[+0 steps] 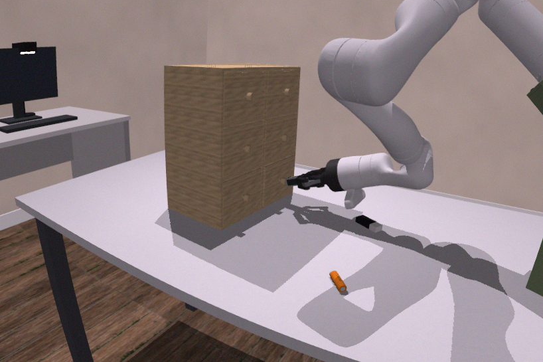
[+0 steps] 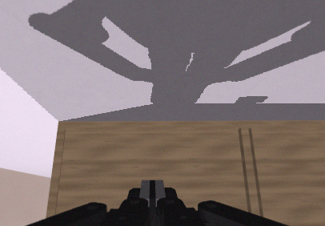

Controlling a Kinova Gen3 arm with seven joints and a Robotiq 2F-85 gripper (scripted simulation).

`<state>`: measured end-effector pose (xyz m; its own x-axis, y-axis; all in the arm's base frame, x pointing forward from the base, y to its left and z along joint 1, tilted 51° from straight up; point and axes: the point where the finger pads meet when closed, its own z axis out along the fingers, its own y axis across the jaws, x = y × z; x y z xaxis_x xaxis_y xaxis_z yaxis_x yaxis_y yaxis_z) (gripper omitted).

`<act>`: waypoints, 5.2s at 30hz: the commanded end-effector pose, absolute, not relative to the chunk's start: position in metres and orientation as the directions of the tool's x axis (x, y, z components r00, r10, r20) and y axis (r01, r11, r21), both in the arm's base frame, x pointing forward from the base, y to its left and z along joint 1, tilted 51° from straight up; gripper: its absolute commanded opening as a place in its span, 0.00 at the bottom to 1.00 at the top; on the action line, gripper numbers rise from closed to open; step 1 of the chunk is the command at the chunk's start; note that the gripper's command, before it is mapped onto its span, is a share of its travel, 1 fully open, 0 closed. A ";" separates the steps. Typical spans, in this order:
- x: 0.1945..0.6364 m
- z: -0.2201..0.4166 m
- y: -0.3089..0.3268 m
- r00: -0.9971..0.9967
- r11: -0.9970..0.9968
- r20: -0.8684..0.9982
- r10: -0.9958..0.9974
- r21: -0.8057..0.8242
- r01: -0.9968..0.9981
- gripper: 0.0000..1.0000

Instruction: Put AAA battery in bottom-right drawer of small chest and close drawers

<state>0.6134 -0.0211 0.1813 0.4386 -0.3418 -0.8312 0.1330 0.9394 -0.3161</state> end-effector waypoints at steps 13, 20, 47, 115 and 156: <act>0.582 0.148 -0.027 0.436 0.939 -0.832 -0.343 -0.318 0.132 0.00; 0.581 0.147 -0.027 0.436 0.939 -0.832 -0.343 -0.318 0.132 0.00; 0.580 0.145 -0.019 0.436 0.939 -0.832 -0.343 -0.318 0.132 0.00; 0.556 0.119 0.079 0.436 0.939 -0.832 -0.343 -0.318 0.132 0.00; 0.539 0.100 0.152 0.436 0.939 -0.832 -0.343 -0.318 0.132 0.00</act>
<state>0.5400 0.1433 0.0997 0.4313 -0.3540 -0.8298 0.1409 0.9349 -0.3256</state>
